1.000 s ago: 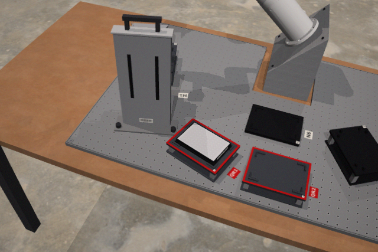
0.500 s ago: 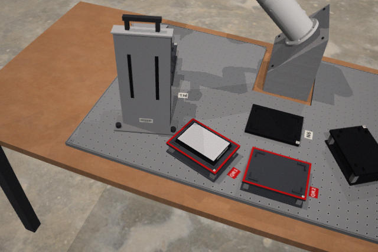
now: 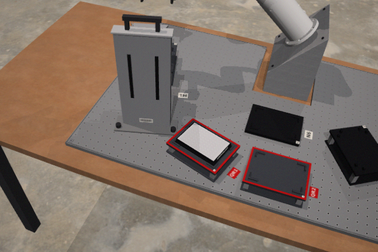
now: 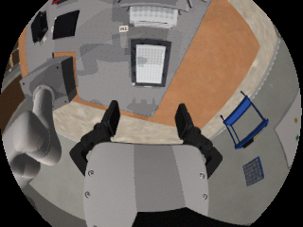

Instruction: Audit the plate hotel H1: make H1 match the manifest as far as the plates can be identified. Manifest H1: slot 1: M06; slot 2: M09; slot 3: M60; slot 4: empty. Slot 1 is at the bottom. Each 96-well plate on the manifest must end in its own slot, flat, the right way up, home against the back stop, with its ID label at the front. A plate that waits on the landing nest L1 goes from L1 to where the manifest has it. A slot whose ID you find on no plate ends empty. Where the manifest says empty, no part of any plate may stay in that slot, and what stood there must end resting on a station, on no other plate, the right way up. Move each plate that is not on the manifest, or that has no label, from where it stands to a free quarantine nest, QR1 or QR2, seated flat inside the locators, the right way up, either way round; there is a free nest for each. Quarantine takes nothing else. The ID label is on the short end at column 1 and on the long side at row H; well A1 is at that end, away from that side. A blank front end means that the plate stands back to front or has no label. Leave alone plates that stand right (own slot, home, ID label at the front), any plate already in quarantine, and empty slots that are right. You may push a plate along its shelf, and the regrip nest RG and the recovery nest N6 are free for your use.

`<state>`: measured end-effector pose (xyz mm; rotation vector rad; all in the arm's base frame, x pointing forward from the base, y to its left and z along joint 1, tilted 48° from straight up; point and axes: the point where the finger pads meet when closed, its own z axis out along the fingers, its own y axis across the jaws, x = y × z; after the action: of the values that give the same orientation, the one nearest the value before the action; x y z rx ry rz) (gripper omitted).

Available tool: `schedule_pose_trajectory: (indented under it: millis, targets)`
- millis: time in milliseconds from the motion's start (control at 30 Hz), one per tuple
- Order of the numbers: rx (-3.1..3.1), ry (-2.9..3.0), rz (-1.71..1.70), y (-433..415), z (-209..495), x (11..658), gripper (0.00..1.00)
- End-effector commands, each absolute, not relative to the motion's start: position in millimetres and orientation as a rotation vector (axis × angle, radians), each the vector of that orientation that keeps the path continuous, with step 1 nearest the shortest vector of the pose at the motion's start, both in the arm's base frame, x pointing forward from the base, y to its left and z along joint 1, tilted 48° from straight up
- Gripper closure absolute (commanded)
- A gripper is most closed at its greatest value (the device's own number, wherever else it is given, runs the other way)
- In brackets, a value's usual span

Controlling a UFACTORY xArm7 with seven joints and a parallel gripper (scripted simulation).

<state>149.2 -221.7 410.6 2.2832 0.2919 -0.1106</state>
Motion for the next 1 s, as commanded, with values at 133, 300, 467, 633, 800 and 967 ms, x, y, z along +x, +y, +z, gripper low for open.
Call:
schedule_pose_trajectory:
  millis: [133,300,467,633,800,967]
  targets:
    - [2.280,0.293,-0.109,-232,403,150,0.00]
    - [2.280,0.293,-0.109,-236,400,150,0.00]
    - [2.280,0.293,-0.109,-242,394,150,0.00]
    - [2.280,0.293,-0.109,-248,388,150,0.00]
    - [2.280,0.293,-0.109,-252,385,151,0.00]
    - [2.280,0.293,-0.109,-258,380,151,0.00]
